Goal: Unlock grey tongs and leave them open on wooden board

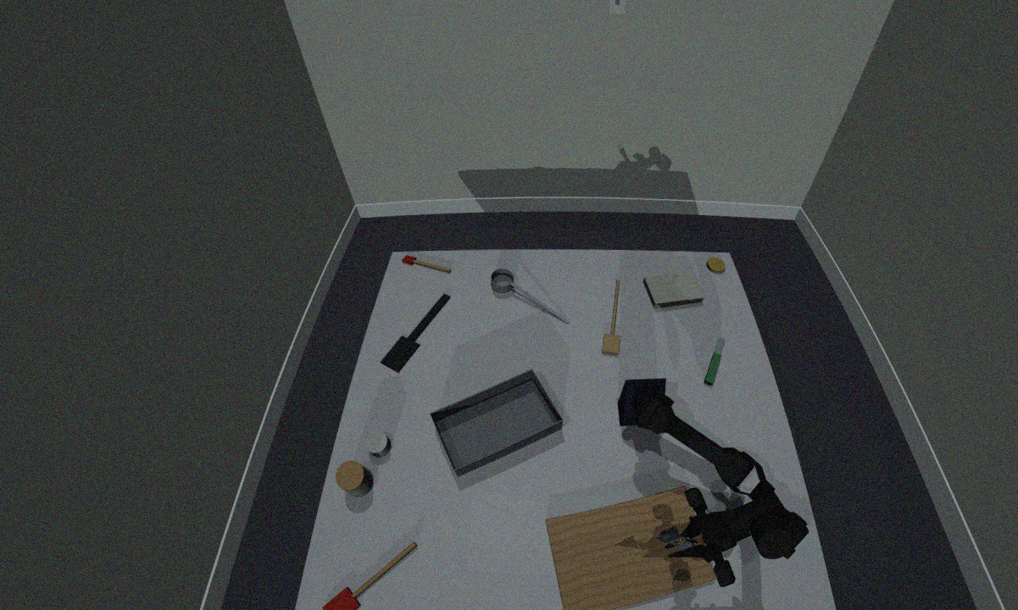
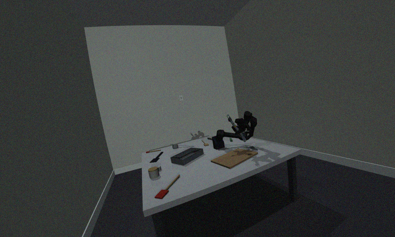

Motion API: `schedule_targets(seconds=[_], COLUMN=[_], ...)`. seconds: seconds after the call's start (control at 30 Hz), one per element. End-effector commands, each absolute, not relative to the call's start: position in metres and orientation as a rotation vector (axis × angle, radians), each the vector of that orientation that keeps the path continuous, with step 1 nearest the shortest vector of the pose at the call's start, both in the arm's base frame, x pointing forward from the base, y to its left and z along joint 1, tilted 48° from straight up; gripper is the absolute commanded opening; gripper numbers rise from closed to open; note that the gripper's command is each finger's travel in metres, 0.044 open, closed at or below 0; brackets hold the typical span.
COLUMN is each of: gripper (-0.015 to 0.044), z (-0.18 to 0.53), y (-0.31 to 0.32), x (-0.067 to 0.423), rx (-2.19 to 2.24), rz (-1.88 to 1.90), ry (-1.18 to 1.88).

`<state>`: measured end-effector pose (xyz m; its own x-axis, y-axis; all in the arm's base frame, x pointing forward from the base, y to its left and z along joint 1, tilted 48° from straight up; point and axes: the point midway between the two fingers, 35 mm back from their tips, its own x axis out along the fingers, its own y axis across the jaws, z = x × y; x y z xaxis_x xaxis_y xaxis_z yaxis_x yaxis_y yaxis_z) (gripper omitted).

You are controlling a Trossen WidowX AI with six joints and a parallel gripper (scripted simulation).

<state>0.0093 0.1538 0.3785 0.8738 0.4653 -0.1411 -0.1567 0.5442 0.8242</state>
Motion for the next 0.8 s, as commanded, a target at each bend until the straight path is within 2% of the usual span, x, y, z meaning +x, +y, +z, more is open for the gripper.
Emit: schedule_targets(seconds=[0.0,0.77], gripper=[-0.015,-0.015], z=[0.374,0.36], y=[0.161,0.185], x=[0.013,0.025], rx=[0.912,0.868], rz=[0.351,0.279], ry=[0.328,0.229])
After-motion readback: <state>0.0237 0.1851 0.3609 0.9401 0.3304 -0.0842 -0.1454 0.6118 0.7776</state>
